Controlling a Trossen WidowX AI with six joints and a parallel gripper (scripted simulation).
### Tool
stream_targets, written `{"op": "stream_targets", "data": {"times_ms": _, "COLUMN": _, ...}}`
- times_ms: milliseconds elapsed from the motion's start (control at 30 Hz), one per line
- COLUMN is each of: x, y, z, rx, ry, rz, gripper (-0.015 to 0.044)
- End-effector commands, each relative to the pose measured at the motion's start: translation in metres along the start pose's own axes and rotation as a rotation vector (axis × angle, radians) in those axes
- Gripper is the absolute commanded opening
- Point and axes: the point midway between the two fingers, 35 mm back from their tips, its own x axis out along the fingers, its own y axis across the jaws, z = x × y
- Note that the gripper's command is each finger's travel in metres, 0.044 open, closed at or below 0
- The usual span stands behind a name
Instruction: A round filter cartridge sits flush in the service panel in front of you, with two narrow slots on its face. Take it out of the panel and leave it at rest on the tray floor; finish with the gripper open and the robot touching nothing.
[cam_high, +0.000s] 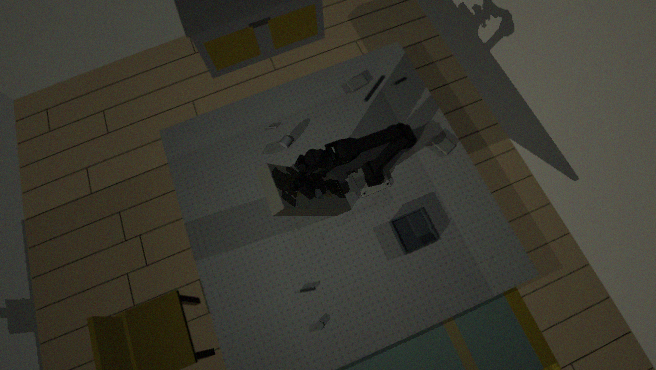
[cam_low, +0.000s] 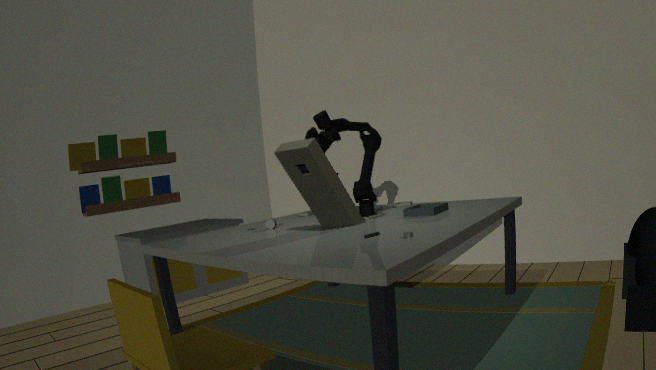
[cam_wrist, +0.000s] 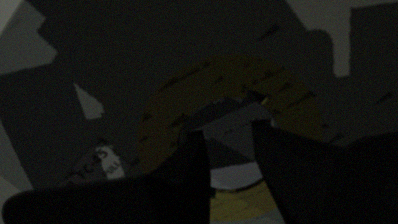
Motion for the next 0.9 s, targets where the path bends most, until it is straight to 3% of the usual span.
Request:
{"op": "stream_targets", "data": {"times_ms": 0, "x": 0.0098, "y": 0.0012, "z": 0.0007, "rx": -0.132, "ry": 0.003, "rz": 0.001, "gripper": 0.0000}}
{"op": "stream_targets", "data": {"times_ms": 867, "x": 0.0107, "y": 0.0012, "z": 0.0007, "rx": -1.038, "ry": 0.002, "rz": 0.003, "gripper": 0.0000}}
